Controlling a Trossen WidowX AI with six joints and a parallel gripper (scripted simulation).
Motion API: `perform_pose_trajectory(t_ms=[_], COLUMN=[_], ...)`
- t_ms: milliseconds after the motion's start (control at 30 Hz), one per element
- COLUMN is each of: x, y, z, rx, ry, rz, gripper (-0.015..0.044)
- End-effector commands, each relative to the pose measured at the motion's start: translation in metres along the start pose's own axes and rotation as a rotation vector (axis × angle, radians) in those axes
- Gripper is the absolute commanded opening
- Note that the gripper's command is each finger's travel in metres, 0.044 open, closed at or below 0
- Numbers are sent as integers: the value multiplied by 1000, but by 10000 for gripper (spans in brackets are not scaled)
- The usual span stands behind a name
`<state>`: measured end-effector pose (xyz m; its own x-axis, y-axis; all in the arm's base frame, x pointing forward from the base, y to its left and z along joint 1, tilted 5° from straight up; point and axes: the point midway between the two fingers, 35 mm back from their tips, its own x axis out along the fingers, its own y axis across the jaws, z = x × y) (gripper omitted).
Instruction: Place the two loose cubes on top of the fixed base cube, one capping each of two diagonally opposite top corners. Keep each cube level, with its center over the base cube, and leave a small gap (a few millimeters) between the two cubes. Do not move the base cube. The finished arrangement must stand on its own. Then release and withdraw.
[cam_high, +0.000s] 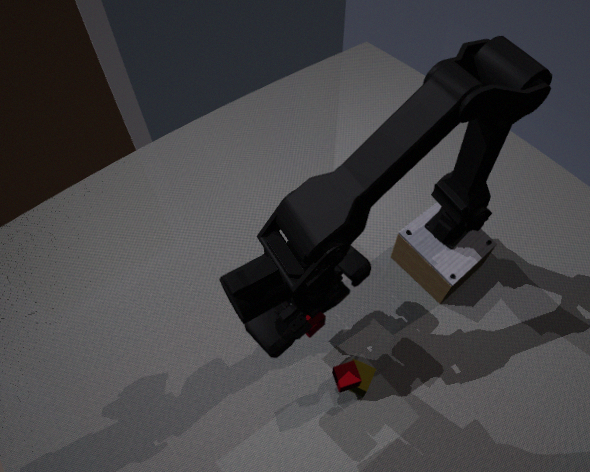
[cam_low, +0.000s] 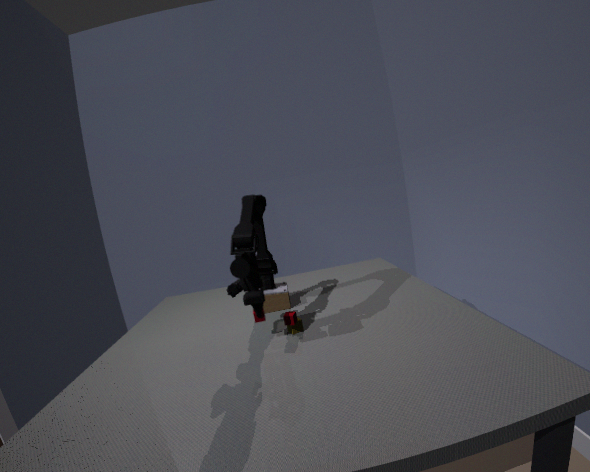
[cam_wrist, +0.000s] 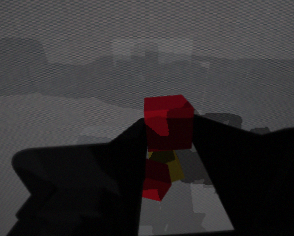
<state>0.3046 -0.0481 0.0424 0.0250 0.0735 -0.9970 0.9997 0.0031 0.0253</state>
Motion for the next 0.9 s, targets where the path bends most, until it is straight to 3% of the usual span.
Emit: perform_pose_trajectory(t_ms=[0, 400, 867], x=[-17, -42, -40], y=[1, -3, -6], z=[0, -3, -48], rx=[-4, -24, -446], ry=[0, -1, 0], rz=[10, 10, 10], gripper=[105, 105, 105])
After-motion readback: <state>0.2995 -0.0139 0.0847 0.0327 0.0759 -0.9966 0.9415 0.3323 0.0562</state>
